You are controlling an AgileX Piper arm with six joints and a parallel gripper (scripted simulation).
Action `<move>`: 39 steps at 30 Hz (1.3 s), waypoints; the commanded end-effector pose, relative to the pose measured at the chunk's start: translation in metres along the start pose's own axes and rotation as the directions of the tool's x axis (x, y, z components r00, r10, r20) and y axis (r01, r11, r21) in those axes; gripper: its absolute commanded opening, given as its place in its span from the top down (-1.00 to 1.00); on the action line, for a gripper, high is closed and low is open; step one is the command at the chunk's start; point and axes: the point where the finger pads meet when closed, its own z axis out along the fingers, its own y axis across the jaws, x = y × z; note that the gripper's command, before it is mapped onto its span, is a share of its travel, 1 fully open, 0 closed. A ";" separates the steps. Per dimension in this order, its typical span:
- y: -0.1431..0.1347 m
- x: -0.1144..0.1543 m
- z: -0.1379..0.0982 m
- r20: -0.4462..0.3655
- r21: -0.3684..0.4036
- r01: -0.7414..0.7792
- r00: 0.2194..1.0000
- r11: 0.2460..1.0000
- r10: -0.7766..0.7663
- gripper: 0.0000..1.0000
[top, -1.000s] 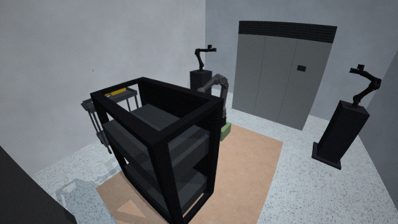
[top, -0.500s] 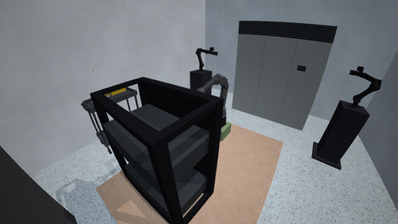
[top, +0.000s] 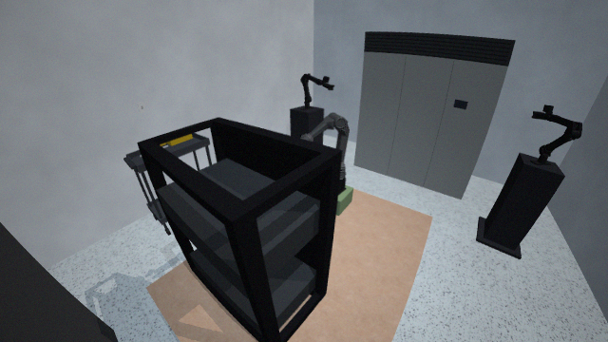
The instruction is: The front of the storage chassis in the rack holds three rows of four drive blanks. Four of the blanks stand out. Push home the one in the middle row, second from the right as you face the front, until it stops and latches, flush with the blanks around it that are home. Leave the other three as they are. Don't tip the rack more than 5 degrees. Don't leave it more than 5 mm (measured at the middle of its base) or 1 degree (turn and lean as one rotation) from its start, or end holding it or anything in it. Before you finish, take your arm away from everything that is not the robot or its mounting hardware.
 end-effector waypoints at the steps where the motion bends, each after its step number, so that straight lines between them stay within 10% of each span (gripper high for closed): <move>1: 0.000 0.000 0.001 -0.001 0.000 0.001 1.000 1.000 -0.001 -1.00; 24: 0.000 0.000 0.001 -0.001 0.000 0.001 1.000 1.000 -0.001 -1.00; 25: 0.000 0.000 0.001 -0.001 0.000 0.001 1.000 1.000 -0.001 1.00; 39: 0.000 0.000 0.001 -0.001 0.000 0.001 1.000 1.000 -0.001 1.00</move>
